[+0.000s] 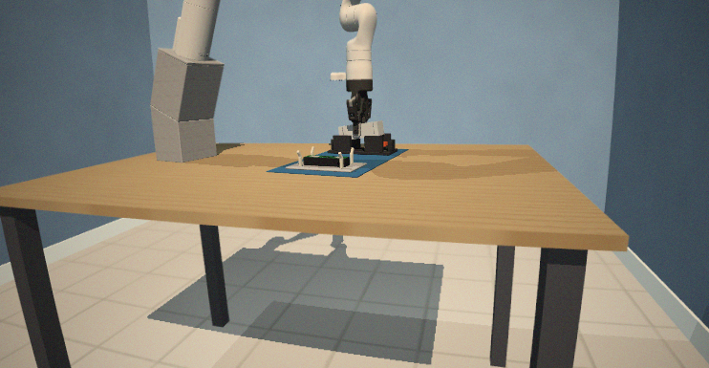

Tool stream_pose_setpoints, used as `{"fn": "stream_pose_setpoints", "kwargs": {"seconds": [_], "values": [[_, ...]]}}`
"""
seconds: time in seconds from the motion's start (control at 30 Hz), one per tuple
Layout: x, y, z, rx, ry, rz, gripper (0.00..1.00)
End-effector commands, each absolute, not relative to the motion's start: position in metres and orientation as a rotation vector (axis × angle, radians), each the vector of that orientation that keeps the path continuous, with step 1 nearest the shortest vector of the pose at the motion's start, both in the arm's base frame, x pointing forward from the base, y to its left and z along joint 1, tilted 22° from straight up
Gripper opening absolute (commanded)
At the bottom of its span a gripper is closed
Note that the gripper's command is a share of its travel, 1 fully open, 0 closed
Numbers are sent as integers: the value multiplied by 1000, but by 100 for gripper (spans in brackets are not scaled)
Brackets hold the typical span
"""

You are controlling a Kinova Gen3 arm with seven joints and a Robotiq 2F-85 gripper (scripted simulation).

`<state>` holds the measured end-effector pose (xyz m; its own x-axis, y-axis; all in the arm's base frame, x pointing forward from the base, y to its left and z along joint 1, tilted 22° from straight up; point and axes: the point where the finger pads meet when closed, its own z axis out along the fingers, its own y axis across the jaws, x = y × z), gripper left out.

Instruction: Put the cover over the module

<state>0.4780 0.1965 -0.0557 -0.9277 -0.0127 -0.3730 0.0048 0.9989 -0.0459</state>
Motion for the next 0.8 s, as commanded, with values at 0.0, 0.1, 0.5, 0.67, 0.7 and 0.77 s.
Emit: {"fn": "stream_pose_setpoints", "kwargs": {"seconds": [0.0,0.1,0.5,0.67,0.7,0.77], "values": [[477,198,-44,-3,2753,-57,0],[473,198,-36,-3,2753,-57,0],[471,198,-34,-3,2755,-61,1],[471,198,-34,-3,2755,-61,1],[471,198,-34,-3,2755,-61,1],[471,198,-34,-3,2755,-61,1]]}}
